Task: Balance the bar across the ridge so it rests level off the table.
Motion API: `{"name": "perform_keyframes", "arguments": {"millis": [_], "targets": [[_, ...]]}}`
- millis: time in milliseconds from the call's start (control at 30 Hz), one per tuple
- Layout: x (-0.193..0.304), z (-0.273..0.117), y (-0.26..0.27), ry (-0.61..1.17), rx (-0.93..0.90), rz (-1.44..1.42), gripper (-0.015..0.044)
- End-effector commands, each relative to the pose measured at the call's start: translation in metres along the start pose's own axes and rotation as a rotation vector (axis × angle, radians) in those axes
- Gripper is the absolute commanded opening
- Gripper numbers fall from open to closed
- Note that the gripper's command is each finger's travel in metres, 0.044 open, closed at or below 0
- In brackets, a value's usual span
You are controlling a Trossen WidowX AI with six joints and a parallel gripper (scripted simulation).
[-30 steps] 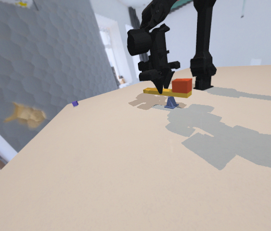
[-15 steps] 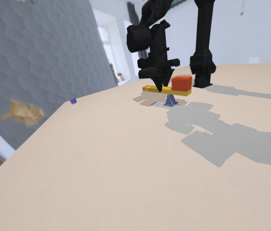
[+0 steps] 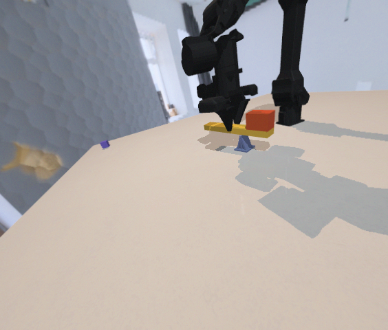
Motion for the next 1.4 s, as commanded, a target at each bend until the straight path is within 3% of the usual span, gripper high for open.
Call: {"name": "perform_keyframes", "arguments": {"millis": [0, 1367], "targets": [[-0.0003, 0.0005, 0.0003, -0.002, -0.001, 0.000, 0.0000], [-0.0002, 0.0040, -0.0004, -0.002, -0.001, 0.000, 0.0000]]}}
Point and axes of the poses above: the point midway between the two fingers, 35 mm back from their tips, its own z axis out along the fingers, its own y axis across the jaws, x = y × z, the point moved 4 cm from there along -z, back along the fingers, and after that the axes turned 1 degree about -z, right-handed, at the moved point
